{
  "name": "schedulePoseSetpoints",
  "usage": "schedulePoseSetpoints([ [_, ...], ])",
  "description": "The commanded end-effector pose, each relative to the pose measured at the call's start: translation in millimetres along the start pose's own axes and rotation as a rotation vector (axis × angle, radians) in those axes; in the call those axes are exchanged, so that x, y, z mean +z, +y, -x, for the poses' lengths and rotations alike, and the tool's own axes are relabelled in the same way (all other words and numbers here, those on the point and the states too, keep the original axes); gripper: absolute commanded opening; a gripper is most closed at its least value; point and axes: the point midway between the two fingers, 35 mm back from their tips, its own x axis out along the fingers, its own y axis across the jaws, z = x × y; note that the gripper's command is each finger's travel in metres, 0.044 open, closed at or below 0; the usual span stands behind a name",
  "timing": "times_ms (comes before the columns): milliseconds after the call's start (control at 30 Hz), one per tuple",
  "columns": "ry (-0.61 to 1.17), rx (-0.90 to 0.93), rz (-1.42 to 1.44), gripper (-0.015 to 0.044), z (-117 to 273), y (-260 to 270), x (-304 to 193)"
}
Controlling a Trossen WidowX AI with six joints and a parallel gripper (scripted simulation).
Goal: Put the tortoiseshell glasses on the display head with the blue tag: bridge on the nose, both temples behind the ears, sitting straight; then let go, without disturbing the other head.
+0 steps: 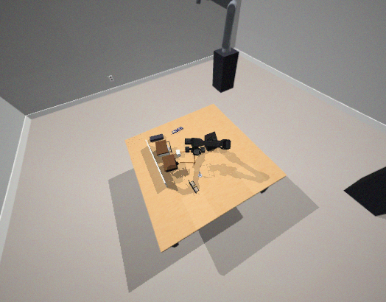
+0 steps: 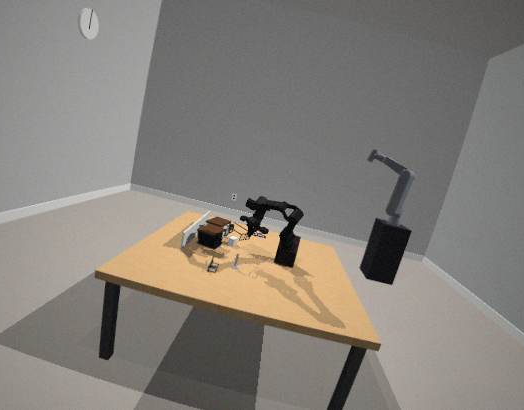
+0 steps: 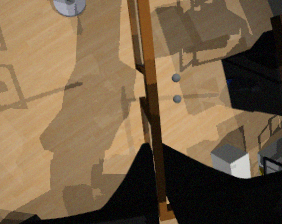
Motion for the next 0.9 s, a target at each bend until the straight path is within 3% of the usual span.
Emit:
schedulePoseSetpoints([
  [0, -0.025, -0.031, 0.037, 0.0, 4.9, -9.8, -15.8],
  [867, -0.123, -0.305, 0.311, 0.0, 37.5, -35.4, -124.6],
])
